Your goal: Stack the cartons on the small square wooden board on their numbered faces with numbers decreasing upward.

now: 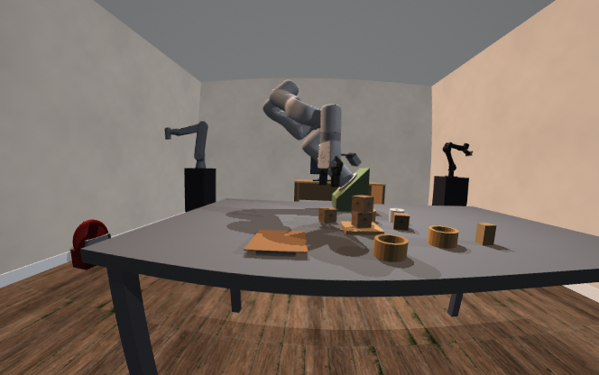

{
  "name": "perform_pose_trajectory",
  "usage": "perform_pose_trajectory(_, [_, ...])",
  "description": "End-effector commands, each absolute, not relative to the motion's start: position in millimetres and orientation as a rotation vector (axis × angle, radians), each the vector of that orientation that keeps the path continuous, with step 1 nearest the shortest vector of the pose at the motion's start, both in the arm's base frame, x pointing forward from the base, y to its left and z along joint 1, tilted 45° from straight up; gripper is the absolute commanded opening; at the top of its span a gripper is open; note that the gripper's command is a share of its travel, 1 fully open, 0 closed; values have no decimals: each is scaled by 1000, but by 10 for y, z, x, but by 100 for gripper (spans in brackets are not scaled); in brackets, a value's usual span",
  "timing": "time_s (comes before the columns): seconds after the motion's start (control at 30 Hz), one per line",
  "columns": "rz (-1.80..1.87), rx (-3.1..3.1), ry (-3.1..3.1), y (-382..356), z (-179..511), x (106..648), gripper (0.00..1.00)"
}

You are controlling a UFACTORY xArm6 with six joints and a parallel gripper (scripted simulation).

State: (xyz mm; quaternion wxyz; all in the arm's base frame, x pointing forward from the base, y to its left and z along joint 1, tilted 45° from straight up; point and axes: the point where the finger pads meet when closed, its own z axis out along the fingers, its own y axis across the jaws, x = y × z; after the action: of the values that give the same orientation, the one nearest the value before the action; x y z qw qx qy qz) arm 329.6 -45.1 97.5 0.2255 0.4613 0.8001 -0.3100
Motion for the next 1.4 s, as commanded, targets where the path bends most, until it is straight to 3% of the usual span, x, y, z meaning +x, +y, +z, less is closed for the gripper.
perform_pose_trajectory(0.0, [-851, 1272, 2207, -487, 937, 3307, 100])
perform_pose_trajectory(1.37, [-850, 1272, 2209, -879, 539, 3343, 100])
